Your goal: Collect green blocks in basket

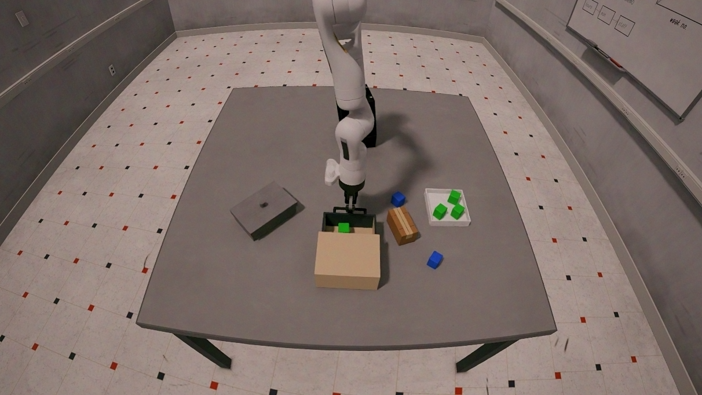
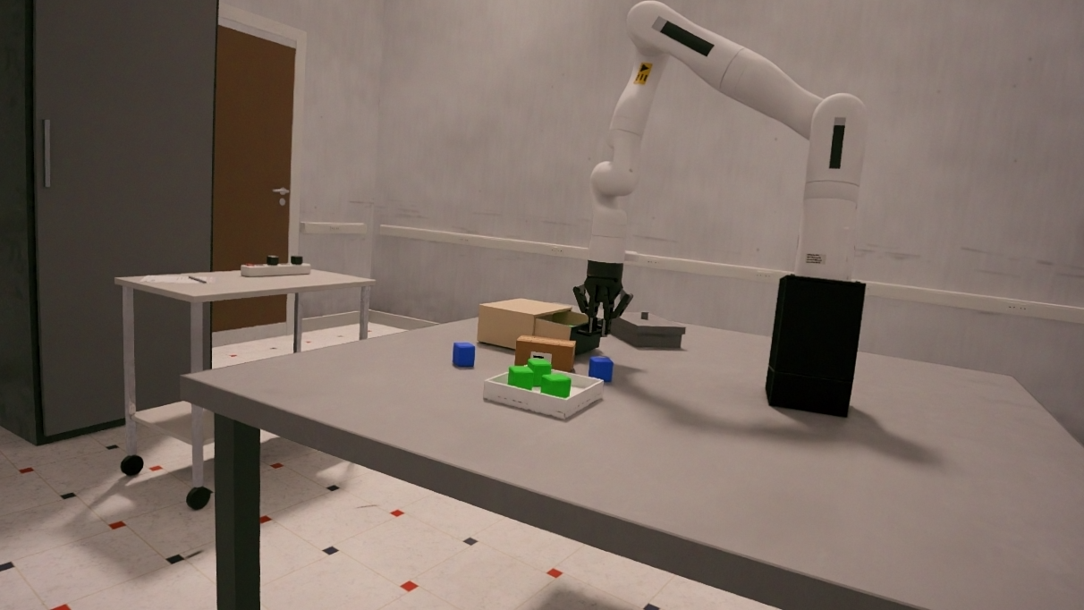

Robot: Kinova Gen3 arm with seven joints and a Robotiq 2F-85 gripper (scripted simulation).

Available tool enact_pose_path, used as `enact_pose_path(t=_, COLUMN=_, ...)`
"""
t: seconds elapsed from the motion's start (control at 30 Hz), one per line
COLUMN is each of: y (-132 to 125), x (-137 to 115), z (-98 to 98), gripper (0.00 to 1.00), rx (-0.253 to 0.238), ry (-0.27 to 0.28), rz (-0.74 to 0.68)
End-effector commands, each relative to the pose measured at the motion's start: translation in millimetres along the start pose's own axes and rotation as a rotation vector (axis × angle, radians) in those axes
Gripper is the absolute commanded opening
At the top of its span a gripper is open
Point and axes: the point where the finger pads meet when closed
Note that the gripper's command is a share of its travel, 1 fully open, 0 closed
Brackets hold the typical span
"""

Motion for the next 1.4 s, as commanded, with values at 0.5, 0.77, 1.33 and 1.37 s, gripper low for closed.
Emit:
enact_pose_path(t=0.5, y=-0.7, x=0.1, z=0.6, gripper=0.30, rx=-0.002, ry=0.000, rz=0.000)
enact_pose_path(t=0.77, y=-0.7, x=0.1, z=2.2, gripper=0.30, rx=-0.002, ry=0.000, rz=0.000)
enact_pose_path(t=1.33, y=-0.7, x=0.1, z=32.7, gripper=0.30, rx=-0.002, ry=0.000, rz=0.000)
enact_pose_path(t=1.37, y=-0.7, x=0.1, z=36.1, gripper=0.30, rx=-0.002, ry=0.000, rz=0.000)
Point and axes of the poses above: the point where the finger pads meet when closed, its own z axis back along the fingers, its own y axis across the jaws, x = y × z, and after that the axes turned 3 degrees about -z, right-handed
